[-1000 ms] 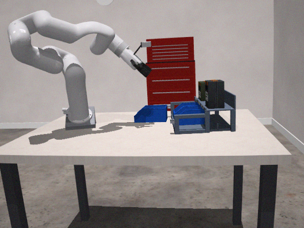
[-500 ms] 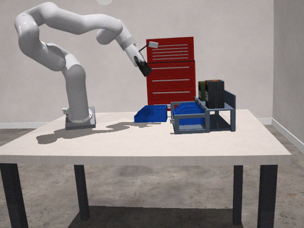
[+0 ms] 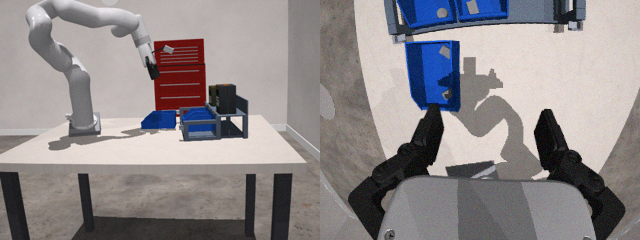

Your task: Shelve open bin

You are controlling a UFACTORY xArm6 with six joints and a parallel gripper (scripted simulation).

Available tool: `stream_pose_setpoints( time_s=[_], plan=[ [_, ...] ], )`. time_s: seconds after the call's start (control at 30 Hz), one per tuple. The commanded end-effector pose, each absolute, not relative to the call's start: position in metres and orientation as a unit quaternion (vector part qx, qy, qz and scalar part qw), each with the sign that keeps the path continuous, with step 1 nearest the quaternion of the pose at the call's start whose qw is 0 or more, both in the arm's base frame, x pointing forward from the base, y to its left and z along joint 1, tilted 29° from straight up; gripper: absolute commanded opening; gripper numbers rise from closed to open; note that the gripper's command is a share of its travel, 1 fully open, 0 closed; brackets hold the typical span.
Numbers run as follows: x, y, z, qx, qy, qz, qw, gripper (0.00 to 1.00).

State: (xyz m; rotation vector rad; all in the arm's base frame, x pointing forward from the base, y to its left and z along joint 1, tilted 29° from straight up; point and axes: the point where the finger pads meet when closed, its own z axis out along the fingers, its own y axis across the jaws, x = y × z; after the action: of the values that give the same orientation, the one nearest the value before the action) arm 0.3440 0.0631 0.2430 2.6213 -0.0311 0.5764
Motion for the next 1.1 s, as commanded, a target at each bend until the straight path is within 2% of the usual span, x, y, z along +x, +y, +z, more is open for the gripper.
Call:
stream_pose_setpoints(
  time_s=[0.0,0.1,0.27,1.07],
  plan=[
    [0.3451,0.0628,0.2447,0.953,-0.014,0.201,0.228,1.00],
    [0.3451,0.0628,0.2447,0.953,-0.014,0.201,0.228,1.00],
    [0.3452,0.0629,0.2446,0.967,-0.045,0.078,0.239,1.00],
    [0.3451,0.0629,0.2444,0.967,-0.048,0.063,0.240,1.00]
  ],
)
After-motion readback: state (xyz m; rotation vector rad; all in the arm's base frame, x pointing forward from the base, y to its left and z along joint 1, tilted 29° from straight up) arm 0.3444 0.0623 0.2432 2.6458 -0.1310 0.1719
